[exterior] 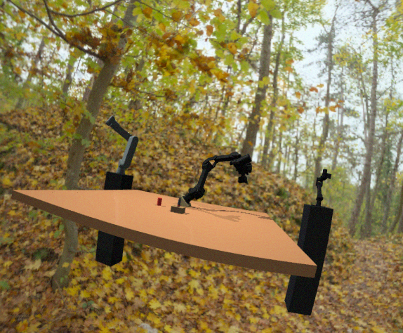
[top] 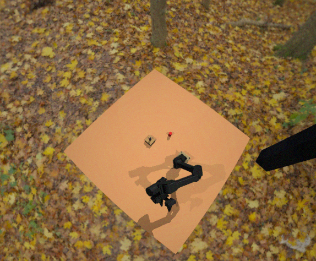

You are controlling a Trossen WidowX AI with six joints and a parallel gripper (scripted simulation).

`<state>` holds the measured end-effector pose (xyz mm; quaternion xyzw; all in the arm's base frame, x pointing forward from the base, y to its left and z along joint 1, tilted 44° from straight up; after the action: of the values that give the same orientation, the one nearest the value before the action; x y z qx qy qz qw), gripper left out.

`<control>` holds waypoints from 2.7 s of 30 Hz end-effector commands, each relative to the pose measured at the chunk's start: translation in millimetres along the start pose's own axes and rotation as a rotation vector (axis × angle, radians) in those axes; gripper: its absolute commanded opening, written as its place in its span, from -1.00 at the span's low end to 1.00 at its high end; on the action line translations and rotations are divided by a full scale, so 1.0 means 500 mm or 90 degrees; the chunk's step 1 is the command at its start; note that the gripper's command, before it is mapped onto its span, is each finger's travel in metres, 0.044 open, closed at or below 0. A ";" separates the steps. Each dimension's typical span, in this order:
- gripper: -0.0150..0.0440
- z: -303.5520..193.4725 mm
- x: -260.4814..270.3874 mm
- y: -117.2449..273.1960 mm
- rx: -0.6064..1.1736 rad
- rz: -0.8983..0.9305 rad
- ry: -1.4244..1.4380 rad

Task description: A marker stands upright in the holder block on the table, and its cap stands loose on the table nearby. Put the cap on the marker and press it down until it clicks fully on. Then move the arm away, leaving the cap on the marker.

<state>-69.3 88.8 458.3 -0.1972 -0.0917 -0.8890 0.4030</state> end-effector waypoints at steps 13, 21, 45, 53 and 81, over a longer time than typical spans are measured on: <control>0.32 0.053 -0.330 0.126 -0.054 -0.353 -0.055; 0.32 0.001 -0.491 0.309 -0.041 -0.567 -0.126; 0.32 -0.476 -0.519 0.767 0.089 -0.804 -0.439; 0.32 -0.715 -0.417 0.805 0.076 -0.728 -0.530; 0.32 -0.833 -0.464 0.741 0.060 -0.697 -0.541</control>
<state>233.9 -135.9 -12.1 -0.4324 -0.3688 -0.8056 -0.1674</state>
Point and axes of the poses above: the point midway between the two fingers, 35 mm back from their tips, its own y axis back along the fingers, its own x axis across the jaws, z = x × y, the point moved 4 cm from there along y, back along the fingers, and after that the axes turned 8 degrees about y, right-handed, at the moved point
